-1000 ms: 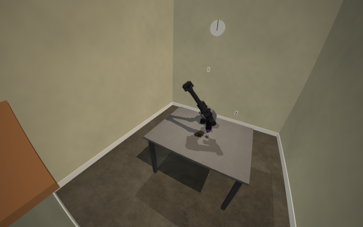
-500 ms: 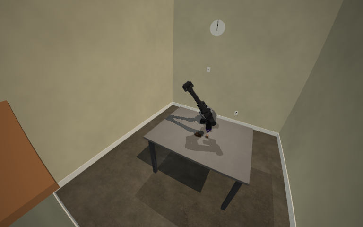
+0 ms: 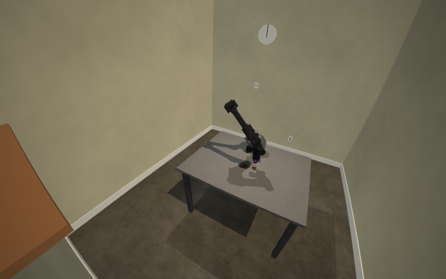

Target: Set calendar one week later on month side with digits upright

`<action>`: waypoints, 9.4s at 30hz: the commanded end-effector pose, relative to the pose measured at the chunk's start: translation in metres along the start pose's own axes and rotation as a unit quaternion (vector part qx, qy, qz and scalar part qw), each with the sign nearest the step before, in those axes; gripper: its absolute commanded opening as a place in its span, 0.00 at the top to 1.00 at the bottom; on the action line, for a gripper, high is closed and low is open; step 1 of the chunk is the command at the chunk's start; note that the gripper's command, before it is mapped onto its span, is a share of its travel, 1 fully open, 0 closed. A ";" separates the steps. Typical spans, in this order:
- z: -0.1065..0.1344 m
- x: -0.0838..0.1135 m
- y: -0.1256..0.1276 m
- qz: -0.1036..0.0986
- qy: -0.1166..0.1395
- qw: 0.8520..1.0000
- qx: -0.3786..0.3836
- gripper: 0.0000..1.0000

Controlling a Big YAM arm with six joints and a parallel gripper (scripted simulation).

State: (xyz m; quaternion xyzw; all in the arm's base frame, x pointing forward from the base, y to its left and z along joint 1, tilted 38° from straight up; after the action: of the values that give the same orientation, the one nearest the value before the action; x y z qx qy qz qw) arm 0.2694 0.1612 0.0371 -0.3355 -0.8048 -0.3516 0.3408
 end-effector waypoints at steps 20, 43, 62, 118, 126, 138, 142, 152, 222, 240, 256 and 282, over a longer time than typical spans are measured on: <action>0.000 -0.029 0.000 0.001 -0.001 1.000 0.003 0.54; 0.004 -0.047 0.000 -0.002 0.001 1.000 0.009 0.54; 0.002 -0.047 0.000 -0.001 0.000 1.000 0.005 0.54; 0.002 -0.044 0.001 -0.007 0.002 1.000 0.001 0.54; 0.002 -0.044 0.001 -0.007 0.002 1.000 0.001 0.54; 0.002 -0.044 0.001 -0.007 0.002 1.000 0.001 0.54; 0.002 -0.044 0.001 -0.007 0.001 1.000 0.001 0.54; 0.002 -0.044 0.007 -0.007 0.001 1.000 0.001 0.54; 0.002 -0.045 0.012 -0.006 0.001 1.000 0.001 0.54; 0.002 -0.045 0.012 -0.006 0.001 1.000 0.001 0.54; 0.001 -0.065 0.008 -0.005 0.000 1.000 -0.001 0.54; 0.003 -0.072 0.009 -0.009 0.001 1.000 0.001 0.54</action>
State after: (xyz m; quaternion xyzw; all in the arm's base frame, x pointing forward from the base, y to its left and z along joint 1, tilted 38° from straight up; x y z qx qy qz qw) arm 0.3100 0.1414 -0.0220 -0.3341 -0.8056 -0.3505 0.3413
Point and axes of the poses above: the point where the finger pads meet when closed, its own x axis back along the fingers, its own y axis across the jaws, z = x × y, the point moved 2 cm from there along x, back along the fingers, and after that the axes turned 8 degrees about x, right-handed, at the moved point
